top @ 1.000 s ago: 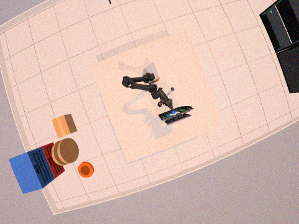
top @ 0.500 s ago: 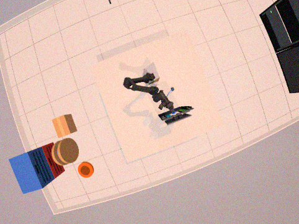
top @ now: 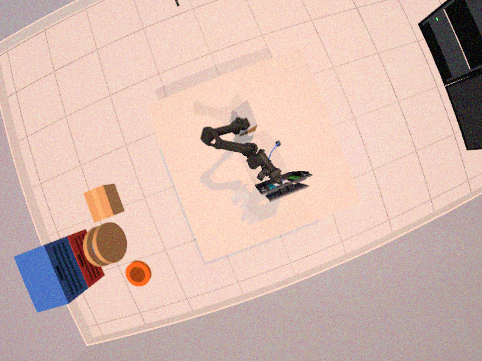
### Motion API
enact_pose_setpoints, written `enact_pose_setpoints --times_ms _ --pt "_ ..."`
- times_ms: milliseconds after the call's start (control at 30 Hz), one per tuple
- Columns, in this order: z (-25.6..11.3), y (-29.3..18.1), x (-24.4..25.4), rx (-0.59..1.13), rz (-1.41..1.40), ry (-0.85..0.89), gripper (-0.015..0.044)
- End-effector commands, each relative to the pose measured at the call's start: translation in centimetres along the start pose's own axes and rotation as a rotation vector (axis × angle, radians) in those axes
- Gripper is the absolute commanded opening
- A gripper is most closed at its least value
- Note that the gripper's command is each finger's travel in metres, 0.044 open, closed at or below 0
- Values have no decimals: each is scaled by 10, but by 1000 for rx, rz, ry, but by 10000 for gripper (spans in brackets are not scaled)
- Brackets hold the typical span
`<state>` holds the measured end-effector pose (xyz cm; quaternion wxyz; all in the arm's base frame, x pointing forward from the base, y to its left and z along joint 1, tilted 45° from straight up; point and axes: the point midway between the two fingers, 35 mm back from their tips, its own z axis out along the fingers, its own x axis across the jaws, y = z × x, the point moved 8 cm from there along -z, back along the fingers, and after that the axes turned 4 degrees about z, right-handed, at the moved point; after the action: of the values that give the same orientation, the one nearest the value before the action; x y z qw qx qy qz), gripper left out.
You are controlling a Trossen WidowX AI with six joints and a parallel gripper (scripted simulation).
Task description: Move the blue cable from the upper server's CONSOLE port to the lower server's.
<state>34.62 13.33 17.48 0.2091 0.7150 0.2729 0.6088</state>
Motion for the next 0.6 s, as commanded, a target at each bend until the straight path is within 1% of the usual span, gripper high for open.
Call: enact_pose_setpoints --times_ms 0,100,567 --pt "4 2 2 -1 -3 9 239" --pt "4 2 2 -1 -3 9 239" --pt "2 1 0 0 0 0 146"
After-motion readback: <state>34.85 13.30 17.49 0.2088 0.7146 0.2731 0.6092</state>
